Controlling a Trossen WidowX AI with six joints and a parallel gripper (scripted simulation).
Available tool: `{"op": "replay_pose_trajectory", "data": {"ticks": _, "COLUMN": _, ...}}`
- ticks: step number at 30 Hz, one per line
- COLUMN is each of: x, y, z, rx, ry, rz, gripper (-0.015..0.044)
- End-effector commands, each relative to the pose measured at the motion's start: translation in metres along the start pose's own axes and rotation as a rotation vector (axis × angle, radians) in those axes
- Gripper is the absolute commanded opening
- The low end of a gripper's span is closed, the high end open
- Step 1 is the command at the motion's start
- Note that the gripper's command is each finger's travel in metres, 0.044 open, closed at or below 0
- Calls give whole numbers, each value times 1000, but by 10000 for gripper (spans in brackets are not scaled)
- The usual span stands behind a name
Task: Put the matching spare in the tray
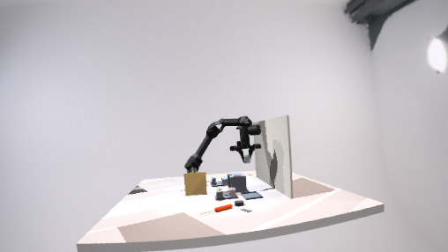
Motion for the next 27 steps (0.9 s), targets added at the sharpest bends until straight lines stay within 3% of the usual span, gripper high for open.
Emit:
{"op": "replay_pose_trajectory", "data": {"ticks": 1, "x": -4, "y": -21, "z": 2, "rx": 1, "ry": 3, "rz": 0, "gripper": 0}}
{"op": "replay_pose_trajectory", "data": {"ticks": 15, "x": -26, "y": -87, "z": 14, "rx": 26, "ry": 7, "rz": -19, "gripper": 0}}
{"op": "replay_pose_trajectory", "data": {"ticks": 27, "x": -33, "y": -90, "z": 13, "rx": 29, "ry": 7, "rz": -19, "gripper": 0}}
Point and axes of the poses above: the point midway between the two fingers, 35 mm back from their tips, its own x axis back along the fingers, its own z axis across the jaws, y = z × x, the point moved 2 cm from there along x, back along the fingers, and after that the axes turned 7 degrees about x, right-handed, at the moved point
